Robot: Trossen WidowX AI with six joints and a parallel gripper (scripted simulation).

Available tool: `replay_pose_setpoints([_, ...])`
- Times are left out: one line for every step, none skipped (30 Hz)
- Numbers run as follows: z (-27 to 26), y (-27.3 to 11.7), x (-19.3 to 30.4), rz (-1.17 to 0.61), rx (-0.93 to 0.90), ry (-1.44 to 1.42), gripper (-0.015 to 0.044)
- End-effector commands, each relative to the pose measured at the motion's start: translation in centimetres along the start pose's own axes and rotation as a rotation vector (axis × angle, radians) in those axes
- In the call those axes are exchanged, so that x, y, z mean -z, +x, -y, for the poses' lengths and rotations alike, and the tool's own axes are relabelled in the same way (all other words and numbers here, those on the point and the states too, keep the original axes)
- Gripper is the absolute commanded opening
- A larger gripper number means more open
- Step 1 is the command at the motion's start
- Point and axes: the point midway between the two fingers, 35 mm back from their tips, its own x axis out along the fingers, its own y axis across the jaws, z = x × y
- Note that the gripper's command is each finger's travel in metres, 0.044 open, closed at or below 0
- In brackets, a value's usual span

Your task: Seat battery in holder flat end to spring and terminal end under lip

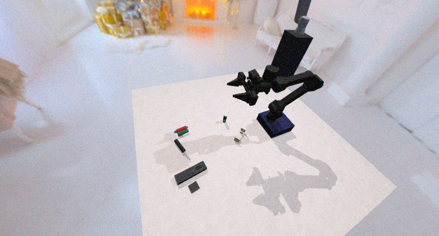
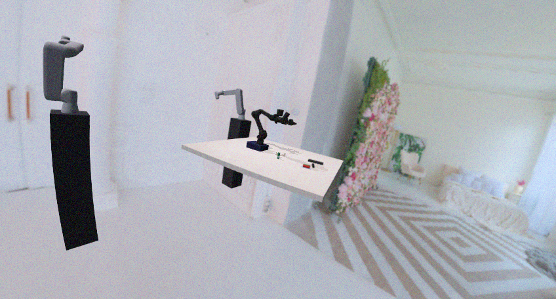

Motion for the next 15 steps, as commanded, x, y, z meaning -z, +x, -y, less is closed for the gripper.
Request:
replay_pose_setpoints([0.1,0.2,0.2,-0.012,0.002,-0.01,0.0374])
replay_pose_setpoints([0.3,0.6,0.6,-0.05,0.008,-0.04,0.0348])
replay_pose_setpoints([0.8,1.4,1.5,-0.112,0.016,-0.088,0.0321])
replay_pose_setpoints([1.3,2.2,2.5,-0.188,0.021,-0.145,0.0295])
replay_pose_setpoints([1.9,2.9,3.6,-0.264,0.022,-0.2,0.0269])
replay_pose_setpoints([2.4,3.5,4.7,-0.34,0.017,-0.254,0.0243])
replay_pose_setpoints([3.0,4.0,5.8,-0.416,0.008,-0.305,0.0216])
replay_pose_setpoints([3.6,4.4,6.9,-0.492,-0.006,-0.354,0.019])
replay_pose_setpoints([4.2,4.8,8.0,-0.568,-0.024,-0.4,0.0164])
replay_pose_setpoints([4.8,5.0,9.1,-0.643,-0.048,-0.444,0.0138])
replay_pose_setpoints([5.4,5.2,10.2,-0.717,-0.076,-0.485,0.0111])
replay_pose_setpoints([6.0,5.2,11.3,-0.791,-0.109,-0.523,0.0085])
replay_pose_setpoints([6.6,5.2,12.4,-0.862,-0.147,-0.558,0.0059])
replay_pose_setpoints([7.1,5.1,13.4,-0.932,-0.19,-0.589,0.0033])
replay_pose_setpoints([7.7,5.0,14.4,-1.0,-0.238,-0.617,0.0006])
